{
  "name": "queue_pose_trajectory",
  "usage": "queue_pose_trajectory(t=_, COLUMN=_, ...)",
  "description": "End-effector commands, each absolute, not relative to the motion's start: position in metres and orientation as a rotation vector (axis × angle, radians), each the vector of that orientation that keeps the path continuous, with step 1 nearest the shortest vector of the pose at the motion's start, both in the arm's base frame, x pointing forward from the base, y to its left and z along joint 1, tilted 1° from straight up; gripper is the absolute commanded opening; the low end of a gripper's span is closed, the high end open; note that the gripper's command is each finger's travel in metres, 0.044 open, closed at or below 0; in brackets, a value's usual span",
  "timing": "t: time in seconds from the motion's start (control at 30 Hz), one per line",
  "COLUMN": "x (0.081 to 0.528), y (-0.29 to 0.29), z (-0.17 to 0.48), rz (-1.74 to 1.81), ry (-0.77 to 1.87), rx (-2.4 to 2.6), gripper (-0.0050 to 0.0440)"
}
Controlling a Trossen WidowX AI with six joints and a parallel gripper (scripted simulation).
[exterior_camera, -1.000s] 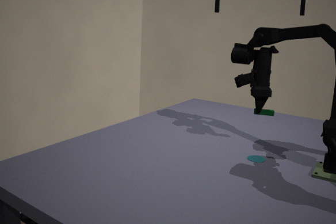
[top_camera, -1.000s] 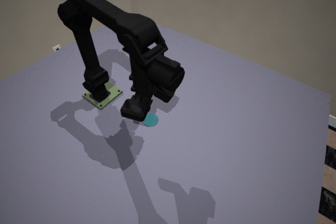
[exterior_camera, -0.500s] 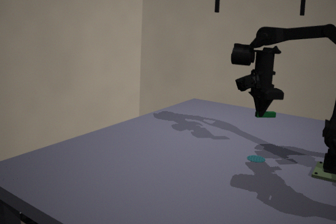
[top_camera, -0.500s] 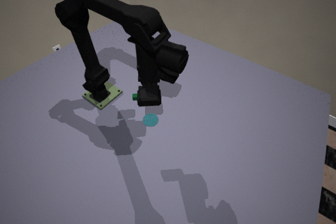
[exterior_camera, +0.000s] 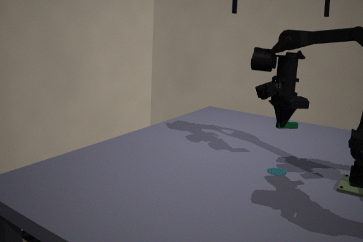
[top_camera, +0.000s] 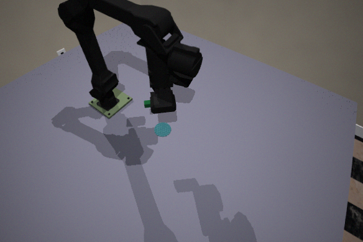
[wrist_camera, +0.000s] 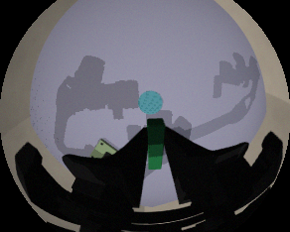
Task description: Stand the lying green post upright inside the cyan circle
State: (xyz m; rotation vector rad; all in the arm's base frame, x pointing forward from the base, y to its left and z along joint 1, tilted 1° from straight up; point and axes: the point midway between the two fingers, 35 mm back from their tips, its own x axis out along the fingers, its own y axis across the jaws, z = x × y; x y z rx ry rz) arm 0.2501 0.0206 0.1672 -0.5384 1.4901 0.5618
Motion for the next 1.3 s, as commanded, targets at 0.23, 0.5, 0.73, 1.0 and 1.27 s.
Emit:
queue_pose_trajectory(t=0.23, x=0.251, y=0.021, z=0.162, rz=0.577, ry=1.438, rx=-0.477, gripper=0.0022)
queue_pose_trajectory(t=0.5, x=0.253, y=0.021, z=0.158, rz=0.586, ry=1.394, rx=-0.424, gripper=0.0022)
queue_pose_trajectory(t=0.73, x=0.254, y=0.021, z=0.156, rz=0.591, ry=1.365, rx=-0.392, gripper=0.0022)
queue_pose_trajectory(t=1.0, x=0.256, y=0.021, z=0.153, rz=0.599, ry=1.316, rx=-0.343, gripper=0.0022)
queue_pose_trajectory(t=1.27, x=0.258, y=0.021, z=0.151, rz=0.605, ry=1.279, rx=-0.308, gripper=0.0022)
